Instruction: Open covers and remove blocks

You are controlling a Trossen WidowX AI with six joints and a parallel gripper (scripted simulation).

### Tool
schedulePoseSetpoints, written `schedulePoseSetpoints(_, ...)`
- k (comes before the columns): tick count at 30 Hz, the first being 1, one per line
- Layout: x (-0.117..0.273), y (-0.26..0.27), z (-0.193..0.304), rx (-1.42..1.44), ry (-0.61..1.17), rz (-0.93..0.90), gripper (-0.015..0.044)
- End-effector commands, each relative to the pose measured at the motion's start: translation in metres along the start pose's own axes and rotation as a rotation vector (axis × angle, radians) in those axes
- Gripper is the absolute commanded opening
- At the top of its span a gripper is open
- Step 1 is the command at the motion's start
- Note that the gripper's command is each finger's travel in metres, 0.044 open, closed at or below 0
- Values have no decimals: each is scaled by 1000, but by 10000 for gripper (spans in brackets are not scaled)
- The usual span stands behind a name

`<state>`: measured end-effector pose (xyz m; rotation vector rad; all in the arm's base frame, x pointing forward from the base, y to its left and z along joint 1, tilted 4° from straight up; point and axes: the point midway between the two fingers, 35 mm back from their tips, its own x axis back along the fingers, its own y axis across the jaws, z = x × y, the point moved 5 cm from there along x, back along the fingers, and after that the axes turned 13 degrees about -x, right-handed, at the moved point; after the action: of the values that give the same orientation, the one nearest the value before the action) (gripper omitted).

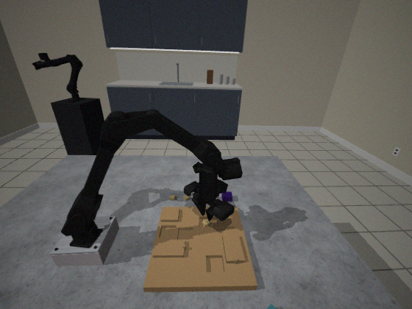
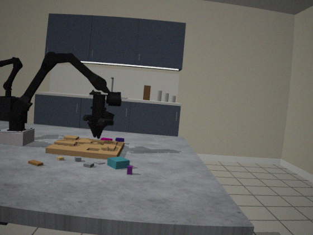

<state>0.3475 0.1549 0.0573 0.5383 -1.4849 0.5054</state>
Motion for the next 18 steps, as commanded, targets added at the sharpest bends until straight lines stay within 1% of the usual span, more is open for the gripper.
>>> schedulePoseSetpoints(1, -5, 1, 1, 4, 3, -3, 144)
schedulePoseSetpoints(18, -19, 2, 0, 4, 3, -3, 144)
